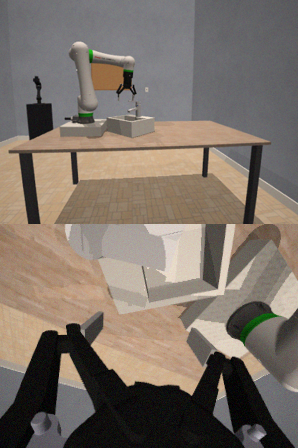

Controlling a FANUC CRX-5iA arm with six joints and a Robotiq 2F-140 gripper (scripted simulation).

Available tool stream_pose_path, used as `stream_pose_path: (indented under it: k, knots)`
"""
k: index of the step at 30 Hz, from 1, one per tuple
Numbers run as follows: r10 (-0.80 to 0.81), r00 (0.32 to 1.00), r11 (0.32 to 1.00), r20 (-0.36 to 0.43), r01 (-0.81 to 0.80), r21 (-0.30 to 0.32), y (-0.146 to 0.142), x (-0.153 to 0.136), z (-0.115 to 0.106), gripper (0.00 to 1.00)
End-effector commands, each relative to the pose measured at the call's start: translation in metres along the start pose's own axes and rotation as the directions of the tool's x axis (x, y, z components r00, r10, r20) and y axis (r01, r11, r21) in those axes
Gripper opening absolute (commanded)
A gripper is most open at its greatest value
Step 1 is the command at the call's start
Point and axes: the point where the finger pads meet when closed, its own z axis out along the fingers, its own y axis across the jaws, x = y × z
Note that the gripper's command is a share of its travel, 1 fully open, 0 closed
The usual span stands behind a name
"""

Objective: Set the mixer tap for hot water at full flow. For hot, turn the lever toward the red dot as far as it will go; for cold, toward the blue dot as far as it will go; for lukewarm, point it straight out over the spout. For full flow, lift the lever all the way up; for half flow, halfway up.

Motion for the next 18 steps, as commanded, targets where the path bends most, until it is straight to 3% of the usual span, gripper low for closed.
stream_pose_path:
  k: [1, 2, 3, 5, 6, 8, 11, 13, 14, 16, 17, 18]
  knots:
    - [-0.170, 0.985, 0.985, -0.011, 0.170, 0.000, -0.003, 0.008, -0.011, 1.00]
    - [-0.170, 0.985, 0.985, -0.011, 0.170, 0.000, -0.003, 0.008, -0.011, 1.00]
    - [-0.270, 0.962, 0.963, -0.025, 0.270, -0.003, -0.004, 0.014, -0.018, 1.00]
    - [-0.270, 0.962, 0.963, -0.025, 0.270, -0.003, -0.004, 0.014, -0.018, 1.00]
    - [-0.367, 0.929, 0.930, -0.038, 0.367, -0.008, -0.005, 0.019, -0.025, 1.00]
    - [-0.367, 0.929, 0.930, -0.038, 0.367, -0.008, -0.005, 0.019, -0.025, 1.00]
    - [-0.543, 0.838, 0.840, -0.060, 0.542, -0.026, -0.007, 0.029, -0.039, 1.00]
    - [-0.543, 0.838, 0.840, -0.060, 0.542, -0.026, -0.007, 0.029, -0.039, 1.00]
    - [-0.620, 0.782, 0.785, -0.068, 0.619, -0.038, -0.008, 0.033, -0.045, 1.00]
    - [-0.620, 0.782, 0.785, -0.068, 0.619, -0.038, -0.008, 0.033, -0.045, 1.00]
    - [-0.689, 0.721, 0.724, -0.075, 0.687, -0.051, -0.009, 0.038, -0.052, 1.00]
    - [-0.689, 0.721, 0.724, -0.075, 0.687, -0.051, -0.009, 0.038, -0.052, 1.00]
